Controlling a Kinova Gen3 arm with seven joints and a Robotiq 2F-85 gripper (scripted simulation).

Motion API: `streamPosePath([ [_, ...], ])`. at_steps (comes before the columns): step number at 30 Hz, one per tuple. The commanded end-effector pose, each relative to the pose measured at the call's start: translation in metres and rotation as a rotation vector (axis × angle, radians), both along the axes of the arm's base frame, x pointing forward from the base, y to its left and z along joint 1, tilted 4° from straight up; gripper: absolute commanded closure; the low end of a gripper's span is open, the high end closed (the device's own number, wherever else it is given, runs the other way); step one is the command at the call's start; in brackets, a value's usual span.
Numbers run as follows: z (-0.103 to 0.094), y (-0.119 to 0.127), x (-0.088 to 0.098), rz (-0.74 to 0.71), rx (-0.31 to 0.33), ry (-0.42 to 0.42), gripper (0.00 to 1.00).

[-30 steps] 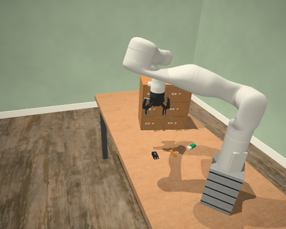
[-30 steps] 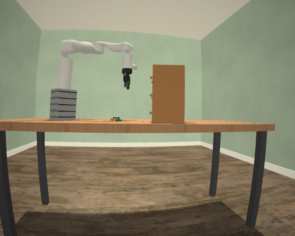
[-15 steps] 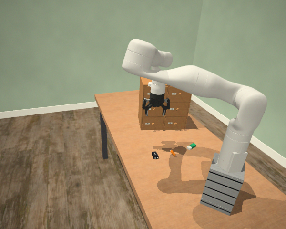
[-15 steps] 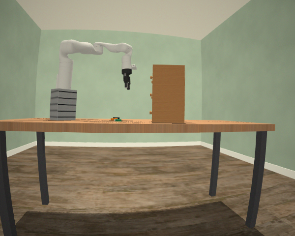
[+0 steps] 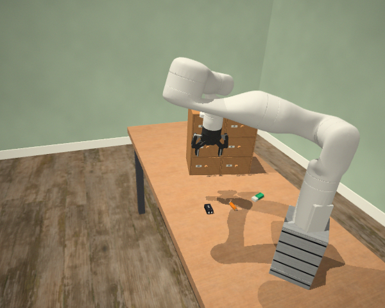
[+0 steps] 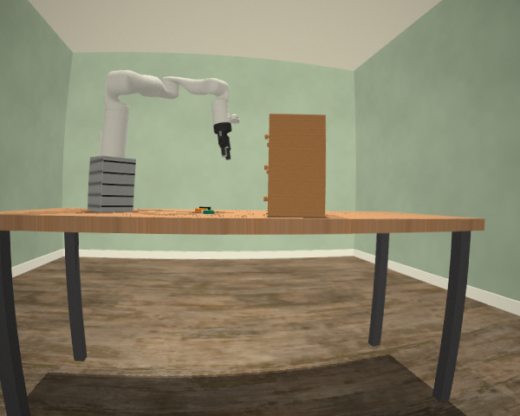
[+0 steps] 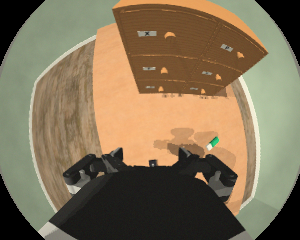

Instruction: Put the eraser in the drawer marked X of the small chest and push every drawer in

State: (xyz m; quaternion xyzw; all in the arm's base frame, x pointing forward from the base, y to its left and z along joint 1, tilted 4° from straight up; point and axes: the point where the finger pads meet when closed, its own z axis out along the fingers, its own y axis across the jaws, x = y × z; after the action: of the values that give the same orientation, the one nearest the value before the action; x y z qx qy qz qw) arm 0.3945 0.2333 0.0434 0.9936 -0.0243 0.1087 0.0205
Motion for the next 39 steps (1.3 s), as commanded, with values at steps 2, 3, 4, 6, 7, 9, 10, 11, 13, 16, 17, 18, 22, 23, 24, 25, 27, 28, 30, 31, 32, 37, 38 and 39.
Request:
streamPosePath([
  [2, -0.002, 0.001, -0.003, 0.004, -0.005, -0.008, 0.0],
  [3, -0.003, 0.0, -0.002, 0.005, -0.006, -0.016, 0.0],
  [4, -0.003, 0.0, -0.001, 0.005, -0.006, -0.024, 0.0],
  [6, -0.004, 0.0, 0.0, 0.006, -0.007, -0.041, 0.0],
  [7, -0.005, 0.0, 0.0, 0.006, -0.007, -0.049, 0.0],
  [9, -0.007, 0.0, 0.002, 0.006, -0.008, -0.067, 0.0],
  [10, -0.007, 0.0, 0.002, 0.007, -0.009, -0.076, 0.0],
  [11, -0.008, 0.0, 0.003, 0.007, -0.009, -0.085, 0.0],
  [13, -0.009, 0.0, 0.004, 0.008, -0.01, -0.104, 0.0],
  [16, -0.012, 0.0, 0.006, 0.009, -0.011, -0.133, 0.0],
  [17, -0.012, 0.0, 0.007, 0.009, -0.012, -0.143, 0.0],
  [18, -0.012, 0.0, 0.007, 0.009, -0.012, -0.143, 0.0],
  [22, -0.015, -0.001, 0.009, 0.01, -0.014, -0.173, 0.0],
  [23, -0.015, -0.001, 0.01, 0.011, -0.014, -0.183, 0.0],
  [24, -0.016, -0.001, 0.01, 0.011, -0.015, -0.193, 0.0],
  [25, -0.017, -0.001, 0.011, 0.012, -0.015, -0.203, 0.0],
  [27, -0.019, -0.001, 0.013, 0.012, -0.016, -0.224, 0.0],
  [28, -0.02, -0.001, 0.013, 0.013, -0.017, -0.235, 0.0],
  [30, -0.021, -0.001, 0.015, 0.014, -0.018, -0.256, 0.0],
  [31, -0.022, -0.001, 0.016, 0.014, -0.018, -0.267, 0.0],
  [32, -0.023, -0.001, 0.016, 0.015, -0.019, -0.278, 0.0],
  [37, -0.026, -0.001, 0.019, 0.016, -0.021, -0.311, 0.0],
  [38, -0.026, -0.002, 0.019, 0.016, -0.021, -0.322, 0.0],
  [39, -0.027, -0.002, 0.02, 0.017, -0.022, -0.333, 0.0],
])
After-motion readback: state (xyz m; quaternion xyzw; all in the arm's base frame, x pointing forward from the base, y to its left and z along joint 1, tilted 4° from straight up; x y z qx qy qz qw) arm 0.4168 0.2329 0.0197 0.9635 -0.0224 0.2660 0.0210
